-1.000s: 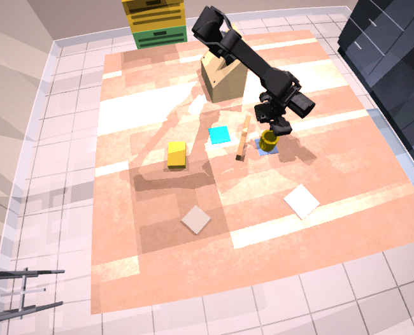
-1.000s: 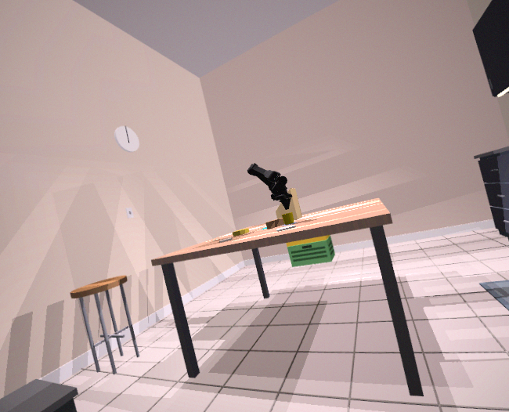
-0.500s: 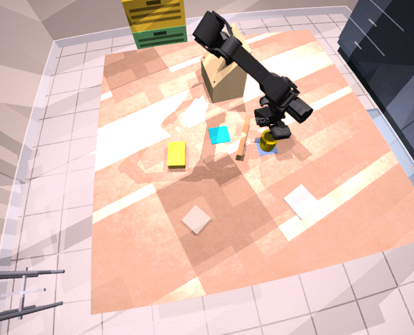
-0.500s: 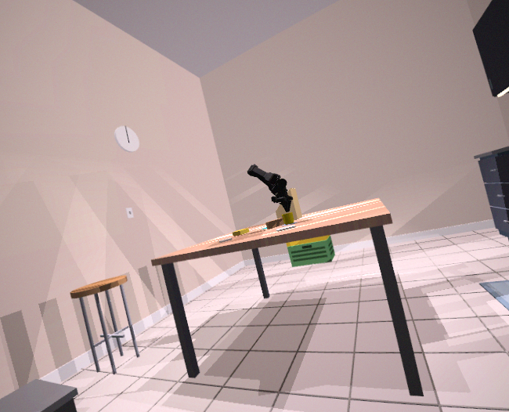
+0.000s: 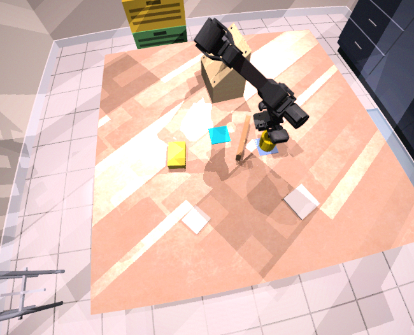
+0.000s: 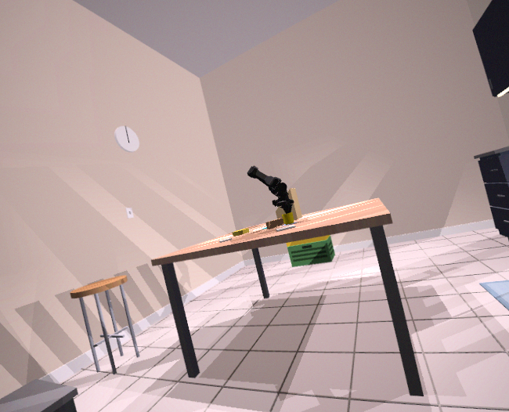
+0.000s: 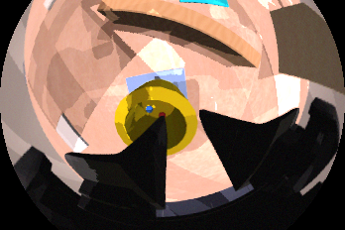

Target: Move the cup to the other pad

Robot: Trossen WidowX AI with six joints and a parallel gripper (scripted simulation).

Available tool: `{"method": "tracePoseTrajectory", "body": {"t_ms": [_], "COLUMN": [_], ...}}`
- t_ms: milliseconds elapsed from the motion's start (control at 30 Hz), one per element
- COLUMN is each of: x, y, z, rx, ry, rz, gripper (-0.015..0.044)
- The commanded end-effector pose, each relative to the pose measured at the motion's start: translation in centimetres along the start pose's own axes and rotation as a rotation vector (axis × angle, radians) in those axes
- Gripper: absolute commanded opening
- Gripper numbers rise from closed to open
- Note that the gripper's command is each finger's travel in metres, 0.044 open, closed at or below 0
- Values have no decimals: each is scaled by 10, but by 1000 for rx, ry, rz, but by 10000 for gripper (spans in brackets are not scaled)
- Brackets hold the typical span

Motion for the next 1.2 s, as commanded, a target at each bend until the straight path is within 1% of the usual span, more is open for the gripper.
{"method": "tracePoseTrajectory", "body": {"t_ms": [0, 267, 433, 1167], "x": [0, 0, -1, 0], "y": [-8, -21, -22, -20], "z": [-3, -5, -5, -3], "rx": [7, 7, 7, 4], "ry": [9, 9, 9, 2], "rz": [-9, -11, -11, -4], "gripper": [167, 167, 167, 20]}}
Point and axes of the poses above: the point midway between the two fingers, 35 mm back from their tips, its own y axis back along the fingers, its own z axis across the jaws, x = y × z, the point moved 8 cm from there along y, back along the fingers, and after that the axes turned 1 degree about -y, right-handed, at the moved point
